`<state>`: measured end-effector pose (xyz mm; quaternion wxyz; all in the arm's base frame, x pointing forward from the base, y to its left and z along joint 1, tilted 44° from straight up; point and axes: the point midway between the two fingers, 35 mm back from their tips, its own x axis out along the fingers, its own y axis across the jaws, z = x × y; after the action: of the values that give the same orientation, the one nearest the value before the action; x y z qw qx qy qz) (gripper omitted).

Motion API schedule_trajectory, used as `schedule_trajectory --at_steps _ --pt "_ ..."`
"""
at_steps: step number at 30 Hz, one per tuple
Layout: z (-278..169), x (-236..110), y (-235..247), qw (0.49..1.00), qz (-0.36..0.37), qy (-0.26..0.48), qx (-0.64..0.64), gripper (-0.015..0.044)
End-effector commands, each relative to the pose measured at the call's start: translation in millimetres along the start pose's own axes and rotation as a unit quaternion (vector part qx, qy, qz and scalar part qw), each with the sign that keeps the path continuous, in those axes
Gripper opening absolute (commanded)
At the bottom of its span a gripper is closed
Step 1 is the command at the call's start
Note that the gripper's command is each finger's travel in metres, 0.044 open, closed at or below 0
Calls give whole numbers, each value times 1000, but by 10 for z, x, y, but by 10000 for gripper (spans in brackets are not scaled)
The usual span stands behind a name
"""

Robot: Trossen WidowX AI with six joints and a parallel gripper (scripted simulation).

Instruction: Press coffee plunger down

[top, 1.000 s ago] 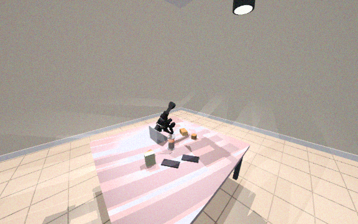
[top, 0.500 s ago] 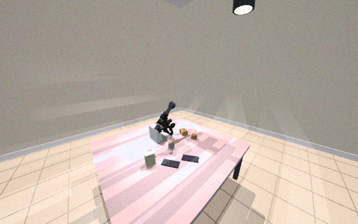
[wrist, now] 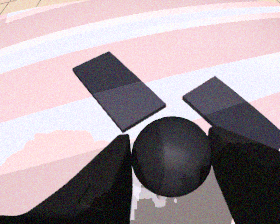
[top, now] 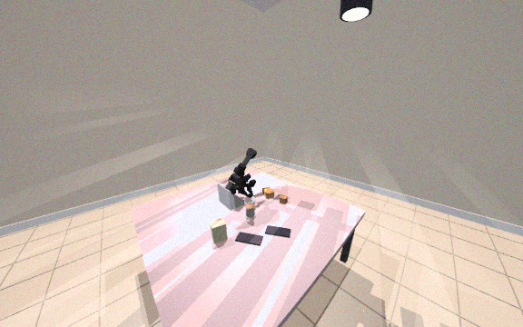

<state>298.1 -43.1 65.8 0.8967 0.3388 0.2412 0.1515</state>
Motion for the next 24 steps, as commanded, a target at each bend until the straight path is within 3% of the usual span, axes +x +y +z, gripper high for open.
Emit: schedule_trajectory --at_steps 1,18,24 --pt "-38 18 -1 1000 3 7 5 128" --pt "-4 7 -6 1000 1 1 1 128" --pt "-4 7 -6 1000 1 1 1 286"
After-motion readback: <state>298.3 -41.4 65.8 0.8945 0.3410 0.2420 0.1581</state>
